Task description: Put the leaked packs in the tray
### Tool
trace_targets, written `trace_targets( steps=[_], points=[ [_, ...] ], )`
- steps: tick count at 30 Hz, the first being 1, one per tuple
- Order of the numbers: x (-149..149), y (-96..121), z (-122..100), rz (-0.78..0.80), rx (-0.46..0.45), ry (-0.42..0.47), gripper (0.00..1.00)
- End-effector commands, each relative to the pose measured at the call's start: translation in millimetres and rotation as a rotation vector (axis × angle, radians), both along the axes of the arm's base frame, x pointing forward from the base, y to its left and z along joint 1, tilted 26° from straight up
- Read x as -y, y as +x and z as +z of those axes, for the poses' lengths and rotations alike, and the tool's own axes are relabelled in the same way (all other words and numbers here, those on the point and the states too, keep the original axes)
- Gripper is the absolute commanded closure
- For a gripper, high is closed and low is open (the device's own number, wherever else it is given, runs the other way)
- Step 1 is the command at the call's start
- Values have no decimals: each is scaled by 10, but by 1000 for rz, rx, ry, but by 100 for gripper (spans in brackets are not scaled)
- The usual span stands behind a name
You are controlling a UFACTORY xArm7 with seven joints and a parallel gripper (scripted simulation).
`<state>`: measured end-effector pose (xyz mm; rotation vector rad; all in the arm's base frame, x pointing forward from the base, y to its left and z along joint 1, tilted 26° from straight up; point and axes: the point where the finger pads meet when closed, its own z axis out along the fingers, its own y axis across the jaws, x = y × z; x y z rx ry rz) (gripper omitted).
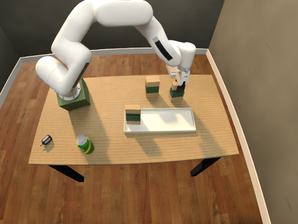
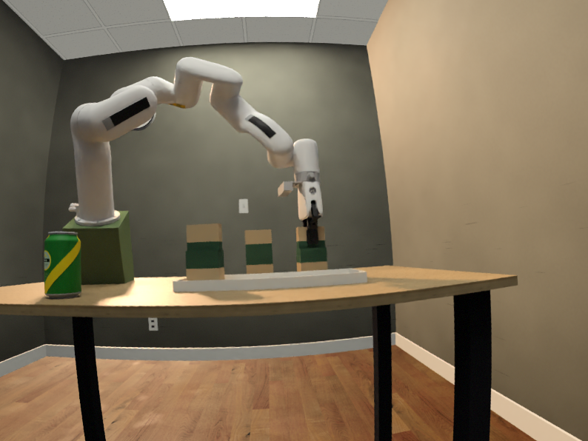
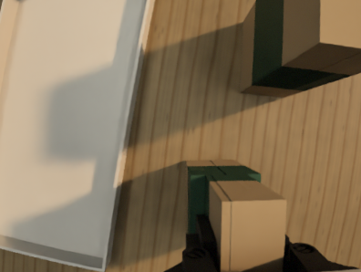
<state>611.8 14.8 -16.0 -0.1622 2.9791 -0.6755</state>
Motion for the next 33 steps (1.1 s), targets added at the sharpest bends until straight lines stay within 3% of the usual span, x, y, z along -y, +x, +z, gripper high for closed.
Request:
trace_targets(
  steps=[1, 21, 33],
  points=[
    [-4, 6, 4, 1, 2, 0, 75],
    [-10, 4, 16, 1, 2, 0, 75],
    [-124, -24, 258, 1, 2, 0, 75]
  ],
)
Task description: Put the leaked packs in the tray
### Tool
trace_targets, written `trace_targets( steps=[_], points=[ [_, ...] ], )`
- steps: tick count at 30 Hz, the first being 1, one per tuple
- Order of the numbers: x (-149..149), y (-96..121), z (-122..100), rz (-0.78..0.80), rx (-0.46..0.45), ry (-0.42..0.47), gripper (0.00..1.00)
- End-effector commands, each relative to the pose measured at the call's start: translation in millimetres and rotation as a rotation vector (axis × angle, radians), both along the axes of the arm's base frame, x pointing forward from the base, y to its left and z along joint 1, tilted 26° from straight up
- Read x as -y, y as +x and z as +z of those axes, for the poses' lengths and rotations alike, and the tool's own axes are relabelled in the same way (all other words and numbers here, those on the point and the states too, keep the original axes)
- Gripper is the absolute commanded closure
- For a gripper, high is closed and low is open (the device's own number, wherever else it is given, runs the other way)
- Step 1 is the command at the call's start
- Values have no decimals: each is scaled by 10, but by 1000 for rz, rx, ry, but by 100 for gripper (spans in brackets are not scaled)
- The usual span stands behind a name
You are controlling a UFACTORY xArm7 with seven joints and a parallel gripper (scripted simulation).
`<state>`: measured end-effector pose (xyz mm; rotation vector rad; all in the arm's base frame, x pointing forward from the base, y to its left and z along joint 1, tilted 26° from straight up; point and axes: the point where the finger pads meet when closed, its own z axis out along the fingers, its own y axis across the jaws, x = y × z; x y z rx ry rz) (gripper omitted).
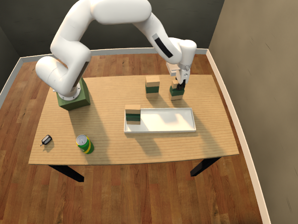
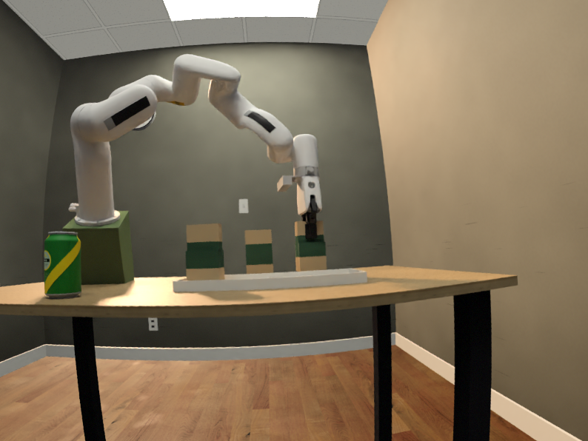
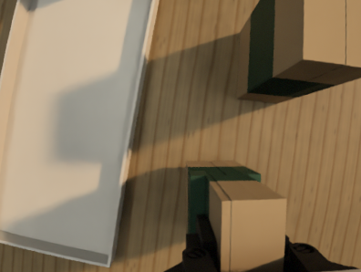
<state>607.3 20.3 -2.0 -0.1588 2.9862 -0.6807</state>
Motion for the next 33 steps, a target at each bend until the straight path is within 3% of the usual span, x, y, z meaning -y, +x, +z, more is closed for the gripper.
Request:
trace_targets(
  steps=[1, 10, 33],
  points=[
    [-85, 17, 152, 5, 9, 3, 75],
    [-178, -6, 348, 5, 9, 3, 75],
    [-149, -11, 375, 5, 9, 3, 75]
  ],
)
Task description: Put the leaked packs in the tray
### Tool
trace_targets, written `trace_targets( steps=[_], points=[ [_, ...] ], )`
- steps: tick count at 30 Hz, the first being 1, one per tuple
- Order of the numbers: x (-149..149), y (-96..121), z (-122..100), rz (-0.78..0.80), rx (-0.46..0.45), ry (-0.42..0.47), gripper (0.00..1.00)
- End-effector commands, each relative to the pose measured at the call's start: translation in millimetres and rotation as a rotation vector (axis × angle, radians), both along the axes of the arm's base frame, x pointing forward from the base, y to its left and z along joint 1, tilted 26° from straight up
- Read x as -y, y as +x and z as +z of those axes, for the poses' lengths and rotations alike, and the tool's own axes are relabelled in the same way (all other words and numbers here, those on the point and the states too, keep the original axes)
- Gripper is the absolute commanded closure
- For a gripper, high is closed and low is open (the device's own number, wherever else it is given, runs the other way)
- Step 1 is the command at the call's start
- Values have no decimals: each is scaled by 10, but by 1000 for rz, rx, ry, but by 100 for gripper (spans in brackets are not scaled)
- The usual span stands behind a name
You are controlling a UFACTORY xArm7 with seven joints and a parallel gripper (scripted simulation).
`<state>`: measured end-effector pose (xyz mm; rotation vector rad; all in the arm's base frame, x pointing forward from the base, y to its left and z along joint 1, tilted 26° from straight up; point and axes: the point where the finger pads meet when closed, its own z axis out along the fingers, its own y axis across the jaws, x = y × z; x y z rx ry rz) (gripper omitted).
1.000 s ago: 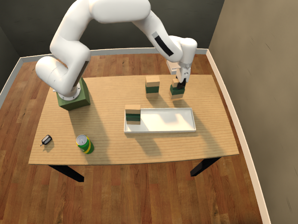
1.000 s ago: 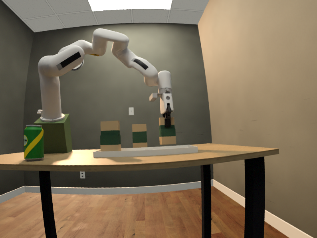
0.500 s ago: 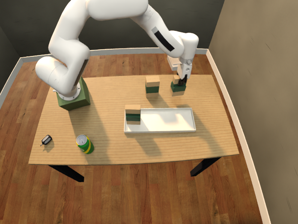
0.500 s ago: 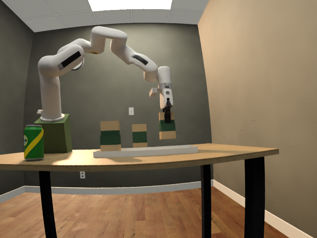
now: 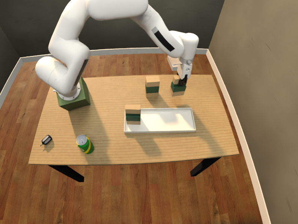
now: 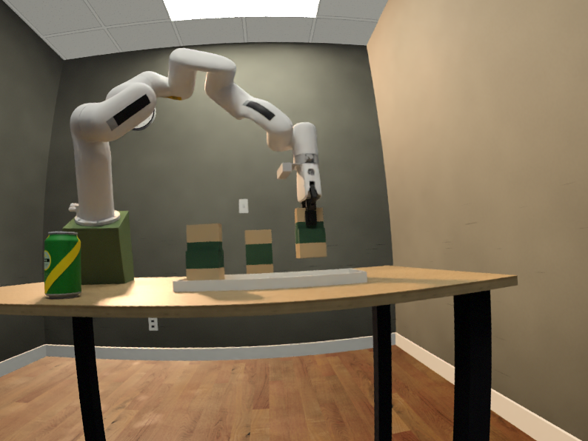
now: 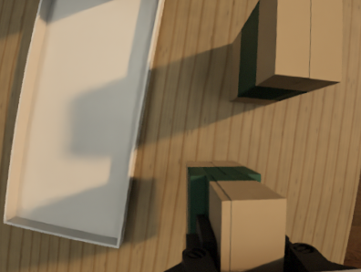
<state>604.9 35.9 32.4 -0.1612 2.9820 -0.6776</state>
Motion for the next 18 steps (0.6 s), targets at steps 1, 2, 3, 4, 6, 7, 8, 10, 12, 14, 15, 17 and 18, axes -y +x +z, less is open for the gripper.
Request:
trace_targets(
  steps=[1, 2, 3, 4, 6, 7, 8, 10, 12, 14, 15, 17, 18],
  points=[
    [25, 12, 39, 2, 4, 1, 75],
    [48, 9, 49, 2, 4, 1, 75],
    [75, 7, 62, 2, 4, 1, 75],
    [107, 4, 77, 2, 4, 1, 75],
    [186, -4, 113, 2, 4, 1, 75],
    [232, -8, 134, 2, 4, 1, 75],
    [282, -13, 157, 2, 4, 1, 75],
    [393, -23, 209, 2, 4, 1, 75],
    [517, -35, 265, 2, 4, 1, 75],
    [581, -41, 295, 2, 4, 1, 75],
    [581, -41, 295, 2, 4, 1, 75],
    [714, -53, 357, 2, 4, 1, 75],
    [781, -59, 387, 2, 4, 1, 75]
  ],
)
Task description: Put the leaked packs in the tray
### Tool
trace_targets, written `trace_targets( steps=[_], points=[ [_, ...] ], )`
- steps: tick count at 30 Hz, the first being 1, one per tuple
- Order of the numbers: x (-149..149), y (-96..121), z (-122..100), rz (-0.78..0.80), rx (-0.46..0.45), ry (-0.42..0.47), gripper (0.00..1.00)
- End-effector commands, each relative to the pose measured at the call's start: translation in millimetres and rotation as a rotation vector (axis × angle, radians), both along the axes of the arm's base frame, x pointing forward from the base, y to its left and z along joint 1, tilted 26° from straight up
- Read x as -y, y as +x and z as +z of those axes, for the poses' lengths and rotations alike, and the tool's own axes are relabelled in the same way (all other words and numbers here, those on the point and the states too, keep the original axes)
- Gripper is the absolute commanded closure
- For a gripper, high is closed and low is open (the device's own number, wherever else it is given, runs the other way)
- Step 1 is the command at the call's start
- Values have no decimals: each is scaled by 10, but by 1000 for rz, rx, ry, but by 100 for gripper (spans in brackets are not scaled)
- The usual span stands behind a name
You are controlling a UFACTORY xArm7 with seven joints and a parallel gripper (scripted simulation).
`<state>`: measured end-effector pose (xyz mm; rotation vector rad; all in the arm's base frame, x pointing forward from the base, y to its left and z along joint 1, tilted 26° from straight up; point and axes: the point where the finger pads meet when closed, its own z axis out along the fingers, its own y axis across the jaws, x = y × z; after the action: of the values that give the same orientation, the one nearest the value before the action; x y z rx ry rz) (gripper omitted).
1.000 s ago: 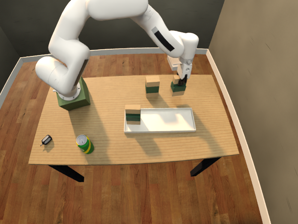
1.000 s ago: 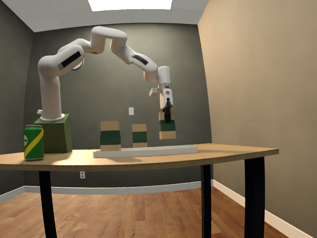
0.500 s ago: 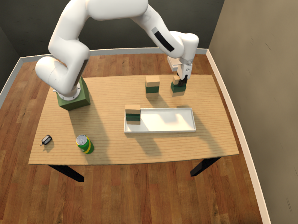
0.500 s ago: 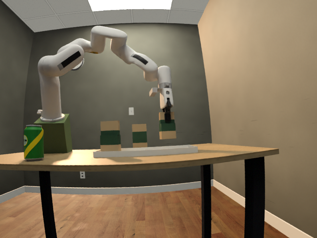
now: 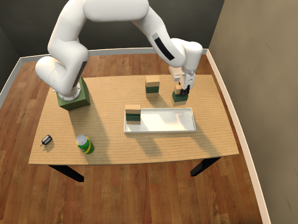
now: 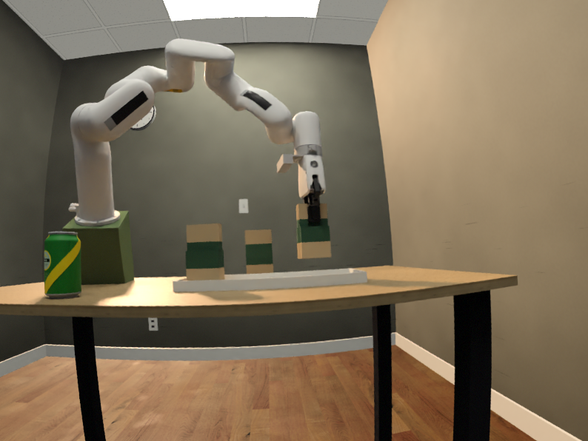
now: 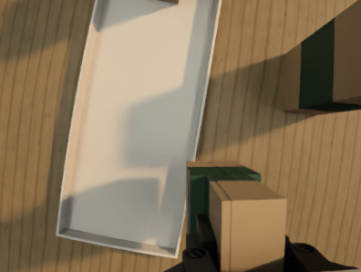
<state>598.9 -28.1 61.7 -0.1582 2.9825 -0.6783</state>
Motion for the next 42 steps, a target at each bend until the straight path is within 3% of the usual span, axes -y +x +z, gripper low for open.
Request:
trace_targets(
  steps=[1, 12, 42],
  points=[
    [208, -5, 125, 4, 4, 2, 75],
    [755, -57, 377, 4, 4, 2, 75],
    [853, -59, 370, 4, 4, 2, 75]
  ],
)
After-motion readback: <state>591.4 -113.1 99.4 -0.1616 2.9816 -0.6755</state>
